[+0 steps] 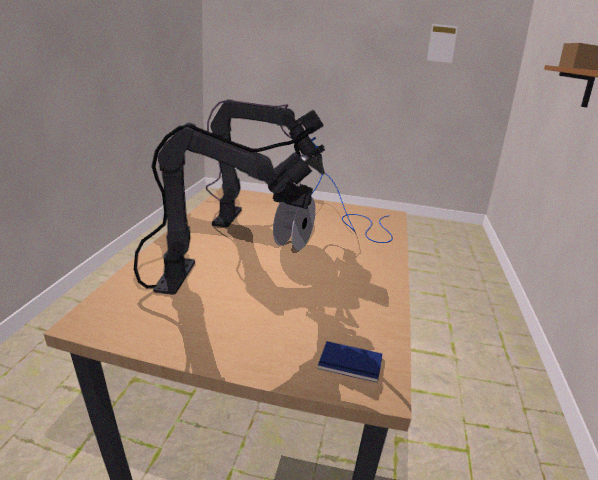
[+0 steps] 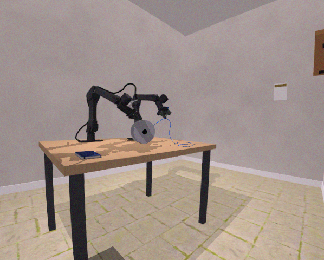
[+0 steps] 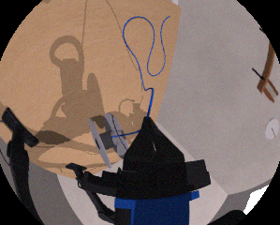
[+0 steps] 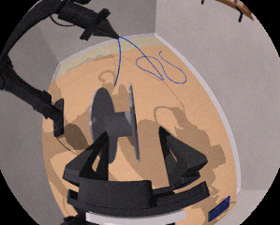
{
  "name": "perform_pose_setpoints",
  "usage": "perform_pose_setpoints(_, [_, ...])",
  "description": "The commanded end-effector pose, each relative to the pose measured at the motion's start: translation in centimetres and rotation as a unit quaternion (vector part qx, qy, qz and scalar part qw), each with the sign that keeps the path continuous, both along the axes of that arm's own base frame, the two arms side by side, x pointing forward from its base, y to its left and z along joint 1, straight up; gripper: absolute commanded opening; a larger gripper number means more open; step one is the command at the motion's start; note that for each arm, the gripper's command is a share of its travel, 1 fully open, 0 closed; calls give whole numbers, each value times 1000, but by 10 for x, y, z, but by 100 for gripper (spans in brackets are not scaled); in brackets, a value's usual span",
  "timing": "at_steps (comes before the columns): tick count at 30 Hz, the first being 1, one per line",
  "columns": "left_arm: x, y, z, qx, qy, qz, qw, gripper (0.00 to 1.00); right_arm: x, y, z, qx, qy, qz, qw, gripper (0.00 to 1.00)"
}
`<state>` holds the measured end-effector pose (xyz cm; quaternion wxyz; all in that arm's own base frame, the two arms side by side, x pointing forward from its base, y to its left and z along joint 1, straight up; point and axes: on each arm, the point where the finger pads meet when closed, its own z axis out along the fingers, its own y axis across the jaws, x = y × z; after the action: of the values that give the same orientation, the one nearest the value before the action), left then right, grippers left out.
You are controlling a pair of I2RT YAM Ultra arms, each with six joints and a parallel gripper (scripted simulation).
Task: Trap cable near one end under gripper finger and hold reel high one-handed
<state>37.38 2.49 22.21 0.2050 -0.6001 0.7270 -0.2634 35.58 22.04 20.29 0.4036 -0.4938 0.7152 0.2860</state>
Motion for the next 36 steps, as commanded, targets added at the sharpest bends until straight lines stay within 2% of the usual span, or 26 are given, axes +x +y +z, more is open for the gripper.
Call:
perform_pose_setpoints(1, [-4,-9,6,9,-14,6,1000,0,-3,1,8,8,-10,5,1000,75])
perform_pose_setpoints(6, [0,-6,21,11,-32,12,999,0,-3,1,7,8,-10,5,1000,75])
perform_pose_setpoints(8, [-8,-17,3,8,-10,4,1000,0,-2,2,7,8,-10,5,1000,75])
perform_pose_setpoints(13, [-9,-31,11,9,-21,6,1000,0,-2,2,7,8,-9,6,1000,75])
perform_pose_setpoints(18, [-11,-22,5,9,-16,15,1000,0,-2,2,7,8,-9,6,1000,75])
perform_pose_setpoints(24, [-14,-49,10,8,-22,6,1000,0,-3,3,6,8,-8,6,1000,75])
perform_pose_setpoints(28, [-13,-41,19,8,-28,15,999,0,-3,3,5,8,-6,7,1000,75])
perform_pose_setpoints(30, [-18,-53,7,8,-15,4,1000,0,-4,3,4,8,-5,7,1000,75])
perform_pose_setpoints(36, [-21,-66,7,7,-17,6,1000,0,-4,4,6,8,-6,7,1000,75])
